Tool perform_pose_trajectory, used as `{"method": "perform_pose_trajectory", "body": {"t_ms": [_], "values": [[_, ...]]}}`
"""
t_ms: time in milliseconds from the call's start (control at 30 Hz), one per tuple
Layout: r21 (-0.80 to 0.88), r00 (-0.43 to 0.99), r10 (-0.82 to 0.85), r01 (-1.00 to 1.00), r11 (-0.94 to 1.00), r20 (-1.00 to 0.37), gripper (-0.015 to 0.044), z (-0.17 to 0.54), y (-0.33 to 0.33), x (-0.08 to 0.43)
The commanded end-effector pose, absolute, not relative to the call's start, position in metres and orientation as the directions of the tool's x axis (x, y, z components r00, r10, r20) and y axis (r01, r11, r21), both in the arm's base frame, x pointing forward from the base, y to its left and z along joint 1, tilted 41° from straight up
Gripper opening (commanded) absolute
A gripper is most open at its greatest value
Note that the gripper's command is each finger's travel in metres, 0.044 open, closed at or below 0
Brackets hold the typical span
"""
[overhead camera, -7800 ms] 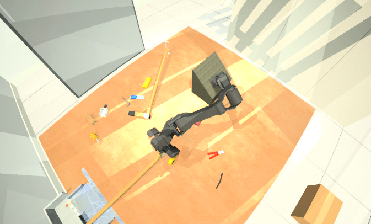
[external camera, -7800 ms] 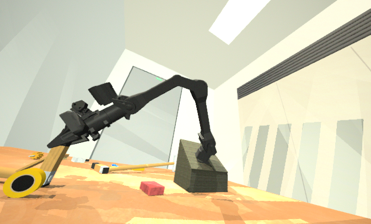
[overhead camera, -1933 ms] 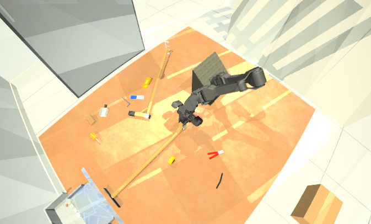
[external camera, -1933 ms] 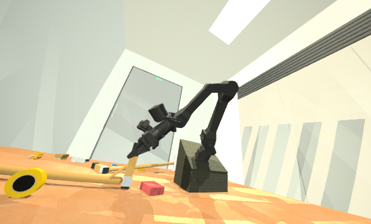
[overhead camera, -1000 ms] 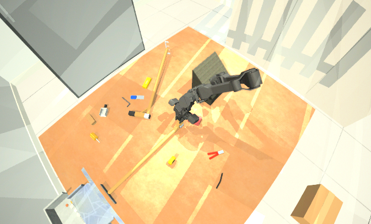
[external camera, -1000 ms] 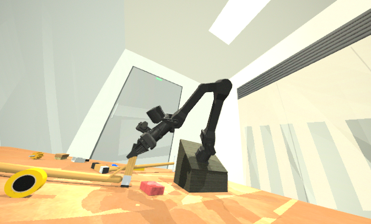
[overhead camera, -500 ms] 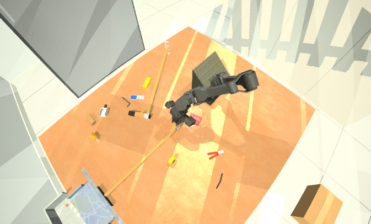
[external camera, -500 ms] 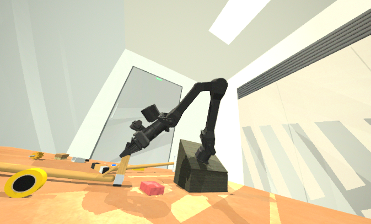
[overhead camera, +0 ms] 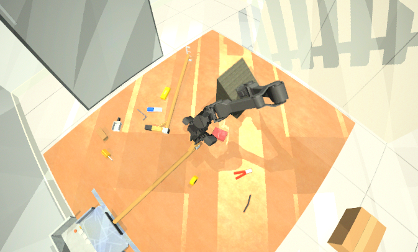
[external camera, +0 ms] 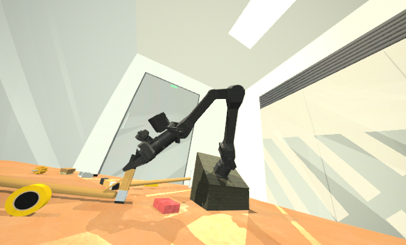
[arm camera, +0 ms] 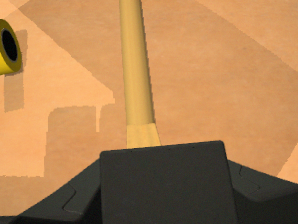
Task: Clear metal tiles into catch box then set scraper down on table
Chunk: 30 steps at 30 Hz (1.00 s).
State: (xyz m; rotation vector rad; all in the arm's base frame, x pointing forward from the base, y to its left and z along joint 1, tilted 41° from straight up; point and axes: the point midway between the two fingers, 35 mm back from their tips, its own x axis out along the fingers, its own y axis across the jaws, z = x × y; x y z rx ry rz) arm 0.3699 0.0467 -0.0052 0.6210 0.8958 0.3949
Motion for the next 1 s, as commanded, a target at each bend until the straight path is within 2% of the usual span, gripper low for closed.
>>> {"method": "perform_pose_trajectory", "body": {"t_ms": [0,967], "values": [[0.648,0.579,0.554,-0.058,0.760,-0.598,0.0000,-0.005,0.045,0.377],[0.648,0.581,0.554,-0.060,0.759,-0.596,0.0000,-0.002,0.050,0.420]]}}
